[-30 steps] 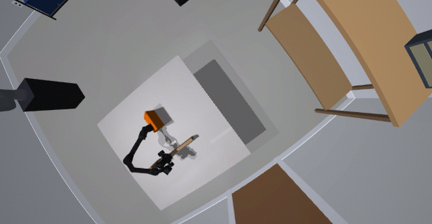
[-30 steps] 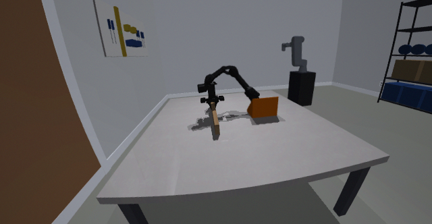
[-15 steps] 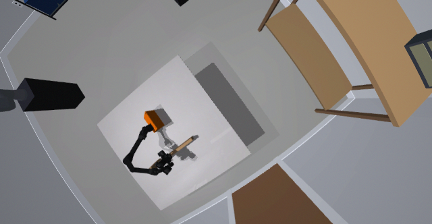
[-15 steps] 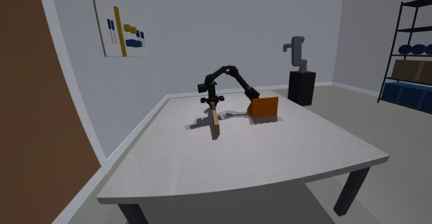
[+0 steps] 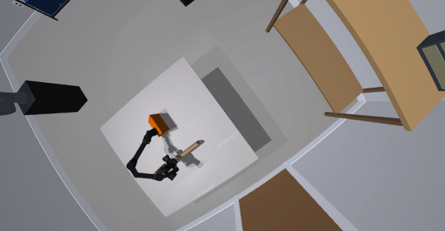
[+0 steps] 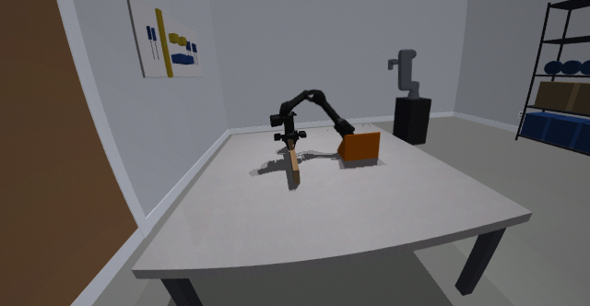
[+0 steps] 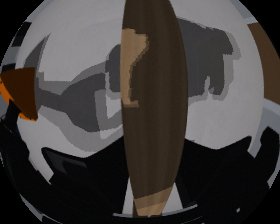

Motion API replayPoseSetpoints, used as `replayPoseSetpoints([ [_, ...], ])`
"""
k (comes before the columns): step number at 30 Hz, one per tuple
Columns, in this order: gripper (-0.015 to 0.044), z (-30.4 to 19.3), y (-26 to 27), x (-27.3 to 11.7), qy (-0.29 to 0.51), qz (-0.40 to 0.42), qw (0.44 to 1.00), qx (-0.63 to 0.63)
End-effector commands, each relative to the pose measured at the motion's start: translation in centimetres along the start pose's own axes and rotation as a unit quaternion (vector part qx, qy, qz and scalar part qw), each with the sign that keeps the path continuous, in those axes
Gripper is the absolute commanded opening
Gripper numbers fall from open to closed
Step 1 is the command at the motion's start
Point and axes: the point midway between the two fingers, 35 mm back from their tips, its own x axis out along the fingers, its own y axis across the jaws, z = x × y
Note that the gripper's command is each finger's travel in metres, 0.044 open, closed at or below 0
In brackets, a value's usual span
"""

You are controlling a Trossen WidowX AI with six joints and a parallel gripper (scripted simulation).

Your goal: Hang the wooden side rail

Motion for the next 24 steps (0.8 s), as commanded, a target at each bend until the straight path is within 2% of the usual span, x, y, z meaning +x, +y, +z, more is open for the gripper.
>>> replayPoseSetpoints([
  [1, 0.0, 0.09, -0.07, -0.41, -0.003, -0.005, 1.0, -0.002],
  [24, 0.0, -0.16, -0.24, -0.53, -0.003, -0.005, 1.0, -0.002],
])
